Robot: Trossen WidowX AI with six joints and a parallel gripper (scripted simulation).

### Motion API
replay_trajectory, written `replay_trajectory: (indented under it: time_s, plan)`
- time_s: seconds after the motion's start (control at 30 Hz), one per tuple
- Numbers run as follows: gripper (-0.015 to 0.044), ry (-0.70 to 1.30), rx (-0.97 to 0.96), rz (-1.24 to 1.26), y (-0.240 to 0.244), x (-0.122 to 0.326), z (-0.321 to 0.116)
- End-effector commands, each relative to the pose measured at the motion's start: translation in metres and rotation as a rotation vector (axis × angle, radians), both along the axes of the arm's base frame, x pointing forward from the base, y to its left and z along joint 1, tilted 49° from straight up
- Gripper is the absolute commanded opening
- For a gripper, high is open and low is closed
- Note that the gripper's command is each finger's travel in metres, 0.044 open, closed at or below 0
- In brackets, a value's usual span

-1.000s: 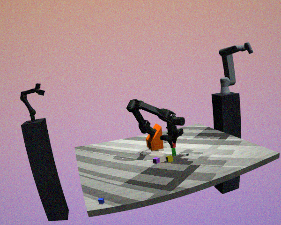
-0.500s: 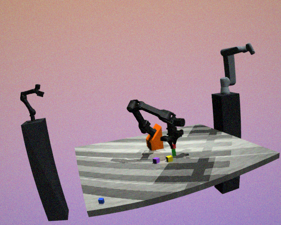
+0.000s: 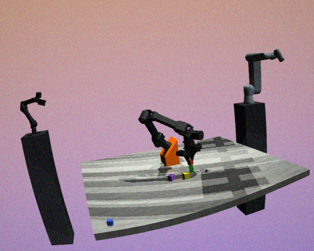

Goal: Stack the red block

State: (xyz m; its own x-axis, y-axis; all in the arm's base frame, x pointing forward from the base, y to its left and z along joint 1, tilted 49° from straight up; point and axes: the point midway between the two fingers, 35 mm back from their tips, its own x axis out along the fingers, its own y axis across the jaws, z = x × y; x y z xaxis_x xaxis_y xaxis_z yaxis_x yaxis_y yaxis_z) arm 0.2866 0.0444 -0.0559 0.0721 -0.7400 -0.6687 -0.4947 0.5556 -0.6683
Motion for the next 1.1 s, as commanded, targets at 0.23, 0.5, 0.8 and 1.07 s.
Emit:
replay_trajectory:
  time_s: [0.23, 0.5, 0.8, 1.07]
  plan:
    - [0.0053, 0.003, -0.002, 0.001, 0.0001, -0.0004, 0.0003]
    - [0.0263, 0.003, -0.002, 0.001, 0.0001, -0.0004, 0.0003]
    - [0.0440, 0.003, -0.002, 0.001, 0.0001, -0.0004, 0.0003]
    - [0.0440, 0.003, -0.002, 0.001, 0.0001, -0.0004, 0.0003]
